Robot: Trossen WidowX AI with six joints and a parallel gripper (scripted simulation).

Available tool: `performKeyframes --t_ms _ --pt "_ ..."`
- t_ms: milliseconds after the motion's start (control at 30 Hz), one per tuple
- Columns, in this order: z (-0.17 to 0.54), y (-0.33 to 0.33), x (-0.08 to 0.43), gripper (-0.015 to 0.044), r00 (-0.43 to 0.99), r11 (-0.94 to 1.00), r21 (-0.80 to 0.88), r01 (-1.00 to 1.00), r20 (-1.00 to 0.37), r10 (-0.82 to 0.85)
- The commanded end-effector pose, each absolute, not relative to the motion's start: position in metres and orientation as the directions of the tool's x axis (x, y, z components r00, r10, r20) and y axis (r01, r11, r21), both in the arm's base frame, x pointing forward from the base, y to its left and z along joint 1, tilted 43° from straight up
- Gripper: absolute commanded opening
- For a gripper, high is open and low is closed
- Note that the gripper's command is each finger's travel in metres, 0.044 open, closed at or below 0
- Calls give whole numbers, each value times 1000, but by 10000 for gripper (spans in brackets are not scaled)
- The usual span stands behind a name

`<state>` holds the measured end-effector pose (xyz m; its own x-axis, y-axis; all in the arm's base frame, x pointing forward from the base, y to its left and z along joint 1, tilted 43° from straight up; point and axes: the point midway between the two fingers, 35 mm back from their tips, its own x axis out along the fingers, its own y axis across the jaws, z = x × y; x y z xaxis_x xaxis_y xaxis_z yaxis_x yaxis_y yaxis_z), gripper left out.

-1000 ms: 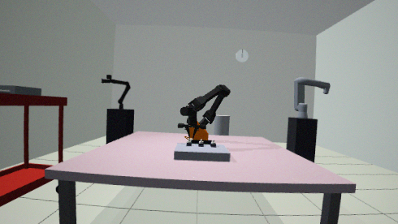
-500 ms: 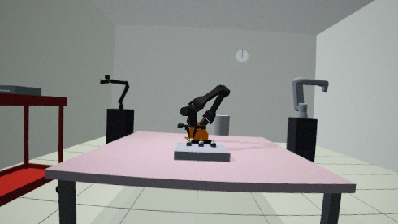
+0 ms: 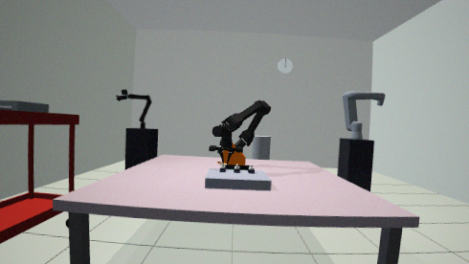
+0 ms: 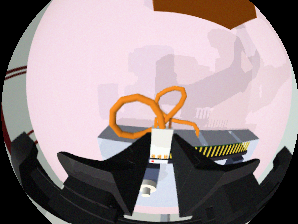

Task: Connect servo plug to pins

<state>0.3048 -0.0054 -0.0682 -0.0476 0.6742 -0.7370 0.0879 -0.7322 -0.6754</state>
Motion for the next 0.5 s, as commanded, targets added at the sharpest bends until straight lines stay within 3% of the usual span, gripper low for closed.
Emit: performKeyframes --t_ms 0,300,467 --pt "-68 -5 309 0 -43 -730 -678 86 -735 677" --pt "-68 -6 307 236 -44 -730 -678 86 -735 677" --pt "-34 -38 310 368 -44 -732 -676 85 -737 675"
